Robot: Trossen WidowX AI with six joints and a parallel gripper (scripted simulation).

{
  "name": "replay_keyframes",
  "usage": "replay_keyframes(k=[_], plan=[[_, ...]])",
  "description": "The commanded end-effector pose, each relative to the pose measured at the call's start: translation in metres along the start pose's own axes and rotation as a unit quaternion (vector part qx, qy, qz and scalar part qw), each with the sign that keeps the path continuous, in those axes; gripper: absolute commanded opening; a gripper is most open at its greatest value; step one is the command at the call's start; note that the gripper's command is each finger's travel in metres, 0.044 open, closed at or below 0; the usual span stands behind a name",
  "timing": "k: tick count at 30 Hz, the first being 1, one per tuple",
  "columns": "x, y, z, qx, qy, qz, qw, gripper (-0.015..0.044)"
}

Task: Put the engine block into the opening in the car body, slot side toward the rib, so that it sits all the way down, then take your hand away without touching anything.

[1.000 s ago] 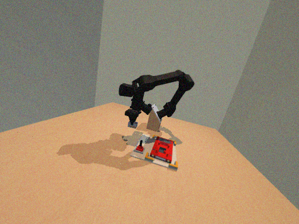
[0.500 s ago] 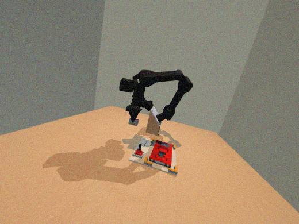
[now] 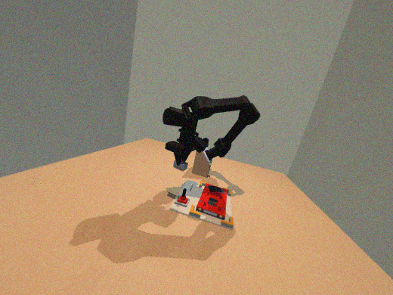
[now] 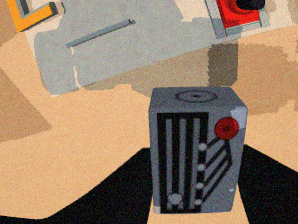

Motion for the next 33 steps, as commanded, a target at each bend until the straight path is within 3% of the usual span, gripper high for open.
replay_keyframes(k=[1,33], plan=[[-0.012,0.000,0.002,0.005,0.000,0.041,0.999,0.0000],[-0.103,0.017,0.035,0.006,-0.006,0.408,0.913,0.0000]])
Point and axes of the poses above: the point midway between the two fingers, 35 mm back from their tips, its own z axis out along the fingers, its own y axis across the jaws, x = y × z, the point moved 3 cm from there along -z, back along the fingers, and after that the axes turned 13 degrees about z, right-handed, at the moved point
